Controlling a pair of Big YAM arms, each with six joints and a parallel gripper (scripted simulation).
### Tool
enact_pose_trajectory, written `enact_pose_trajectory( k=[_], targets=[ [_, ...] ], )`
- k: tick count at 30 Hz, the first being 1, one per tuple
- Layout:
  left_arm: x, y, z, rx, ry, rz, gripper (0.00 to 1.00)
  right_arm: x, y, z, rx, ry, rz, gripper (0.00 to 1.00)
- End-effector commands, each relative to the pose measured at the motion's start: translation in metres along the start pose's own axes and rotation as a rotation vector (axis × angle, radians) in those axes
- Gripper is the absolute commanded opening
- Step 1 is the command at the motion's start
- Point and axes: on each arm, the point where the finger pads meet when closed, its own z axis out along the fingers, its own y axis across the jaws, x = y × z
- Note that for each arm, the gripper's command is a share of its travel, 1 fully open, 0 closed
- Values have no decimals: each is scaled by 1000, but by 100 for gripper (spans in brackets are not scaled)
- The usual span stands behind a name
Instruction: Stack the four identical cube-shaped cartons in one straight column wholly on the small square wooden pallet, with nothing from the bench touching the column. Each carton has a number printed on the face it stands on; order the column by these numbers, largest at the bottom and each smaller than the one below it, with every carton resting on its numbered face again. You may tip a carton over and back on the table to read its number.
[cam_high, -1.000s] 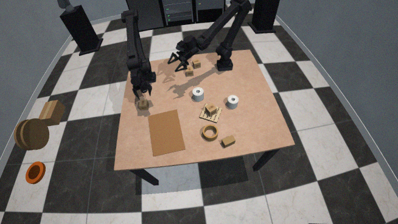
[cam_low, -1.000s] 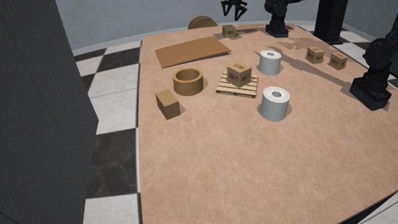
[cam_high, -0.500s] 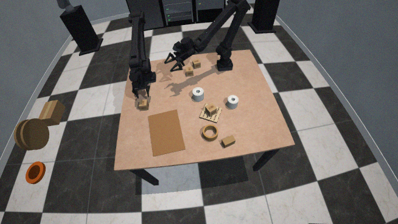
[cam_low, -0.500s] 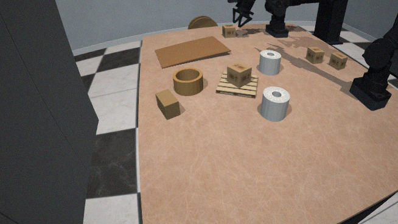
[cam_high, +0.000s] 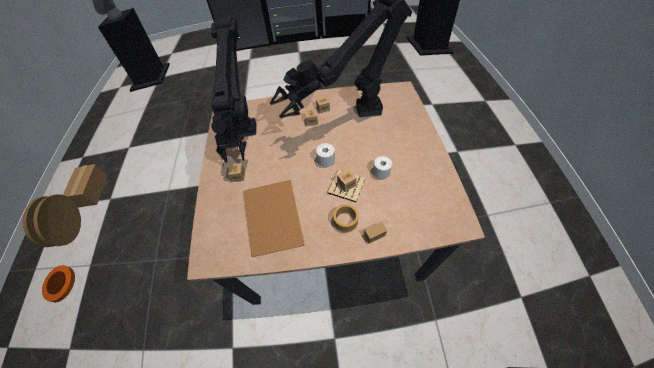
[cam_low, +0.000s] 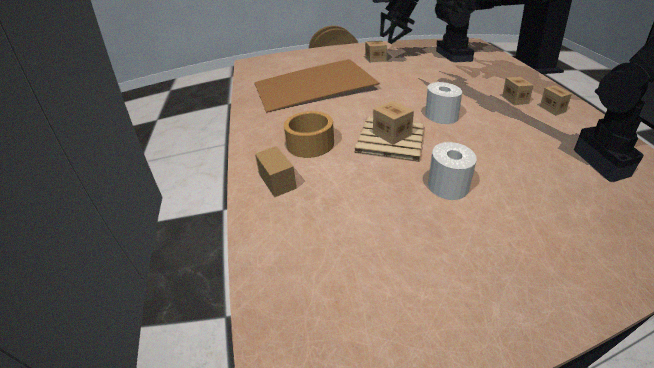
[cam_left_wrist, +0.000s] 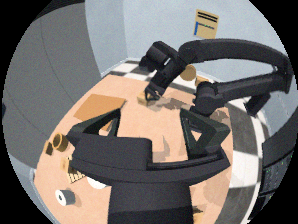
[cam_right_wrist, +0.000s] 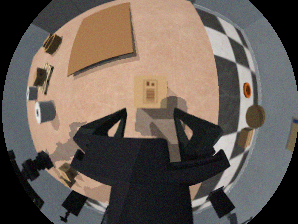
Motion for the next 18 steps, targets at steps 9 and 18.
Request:
enact_pose_trajectory(
  k=[9, 18],
  targets=[
    [-6, -1, 0, 0, -15, 8, 100, -18, 2, 14, -2, -21, 16, 79],
    [-6, -1, 0, 0, -15, 8, 100, -18, 2, 28, -1, -21, 17, 79]
  ],
)
